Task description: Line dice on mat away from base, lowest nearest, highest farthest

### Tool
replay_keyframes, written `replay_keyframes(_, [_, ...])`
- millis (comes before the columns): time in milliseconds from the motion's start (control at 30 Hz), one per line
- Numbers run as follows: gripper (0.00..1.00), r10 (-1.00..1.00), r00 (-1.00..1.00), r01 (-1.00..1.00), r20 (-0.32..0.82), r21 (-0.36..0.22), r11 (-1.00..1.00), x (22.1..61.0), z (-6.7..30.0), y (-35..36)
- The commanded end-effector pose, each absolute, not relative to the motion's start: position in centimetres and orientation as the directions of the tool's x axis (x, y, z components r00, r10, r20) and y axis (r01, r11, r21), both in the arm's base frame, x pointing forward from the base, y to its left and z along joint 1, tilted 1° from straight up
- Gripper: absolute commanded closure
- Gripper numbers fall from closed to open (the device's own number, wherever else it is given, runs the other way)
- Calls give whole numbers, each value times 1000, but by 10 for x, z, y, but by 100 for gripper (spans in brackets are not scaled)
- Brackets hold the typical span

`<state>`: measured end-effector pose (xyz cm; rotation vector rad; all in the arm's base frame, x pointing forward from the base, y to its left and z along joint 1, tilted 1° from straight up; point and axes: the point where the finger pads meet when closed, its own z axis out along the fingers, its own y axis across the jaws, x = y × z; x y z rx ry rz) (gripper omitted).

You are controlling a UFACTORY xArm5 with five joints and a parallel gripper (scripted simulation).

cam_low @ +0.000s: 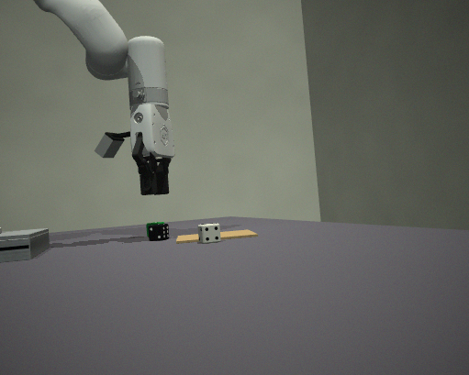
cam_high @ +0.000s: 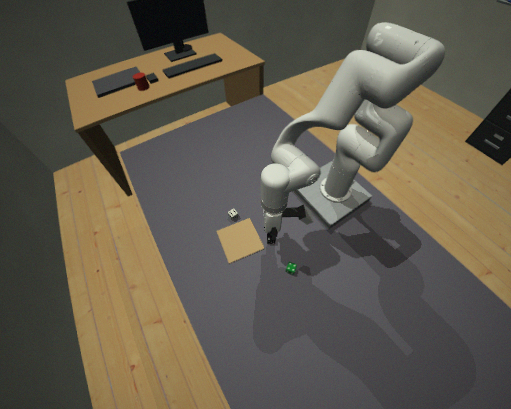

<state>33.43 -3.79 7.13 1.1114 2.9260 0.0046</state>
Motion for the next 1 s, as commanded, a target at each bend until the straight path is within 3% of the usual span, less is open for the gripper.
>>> replay_keyframes(0, [53, 664, -748, 664, -12, 9, 748, 335, 72, -38])
replay_keyframes(967, [53, 664, -748, 664, -12, 9, 748, 336, 40, -37])
